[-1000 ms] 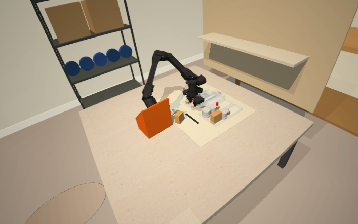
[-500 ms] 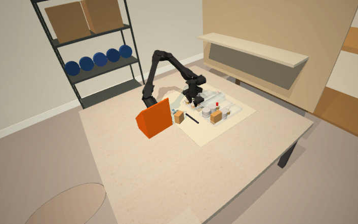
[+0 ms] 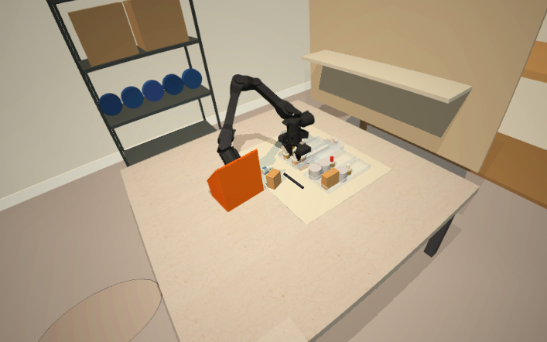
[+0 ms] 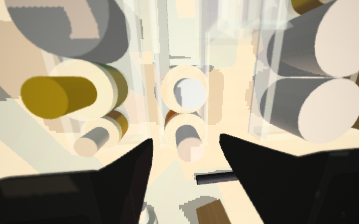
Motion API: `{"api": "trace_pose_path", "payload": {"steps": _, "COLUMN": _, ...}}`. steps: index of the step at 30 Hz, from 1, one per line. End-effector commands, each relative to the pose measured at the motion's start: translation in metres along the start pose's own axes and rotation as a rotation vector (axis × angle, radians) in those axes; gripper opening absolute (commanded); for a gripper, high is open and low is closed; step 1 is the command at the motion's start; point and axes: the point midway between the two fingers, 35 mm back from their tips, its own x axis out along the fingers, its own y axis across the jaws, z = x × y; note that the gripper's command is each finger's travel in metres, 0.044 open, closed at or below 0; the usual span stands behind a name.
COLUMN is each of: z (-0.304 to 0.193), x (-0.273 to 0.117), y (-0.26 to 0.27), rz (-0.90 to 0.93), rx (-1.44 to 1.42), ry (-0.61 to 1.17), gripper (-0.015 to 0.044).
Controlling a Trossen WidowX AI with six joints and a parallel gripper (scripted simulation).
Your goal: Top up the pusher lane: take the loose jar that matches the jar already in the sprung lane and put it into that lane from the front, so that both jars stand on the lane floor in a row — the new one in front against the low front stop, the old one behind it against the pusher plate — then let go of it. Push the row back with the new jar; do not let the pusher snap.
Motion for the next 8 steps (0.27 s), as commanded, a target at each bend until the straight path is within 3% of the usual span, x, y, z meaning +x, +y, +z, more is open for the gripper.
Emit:
{"api": "trace_pose_path", "payload": {"steps": 1, "z": -0.014, "x": 0.0, "y": -0.001, "rz": -0.002, "rx": -0.001, "ry": 0.006, "gripper": 0.0287}}
{"api": "trace_pose_path", "payload": {"steps": 8, "z": -0.037, "x": 0.0, "y": -0.001, "rz": -0.002, "rx": 0.0, "ry": 0.007, "gripper": 0.0287}}
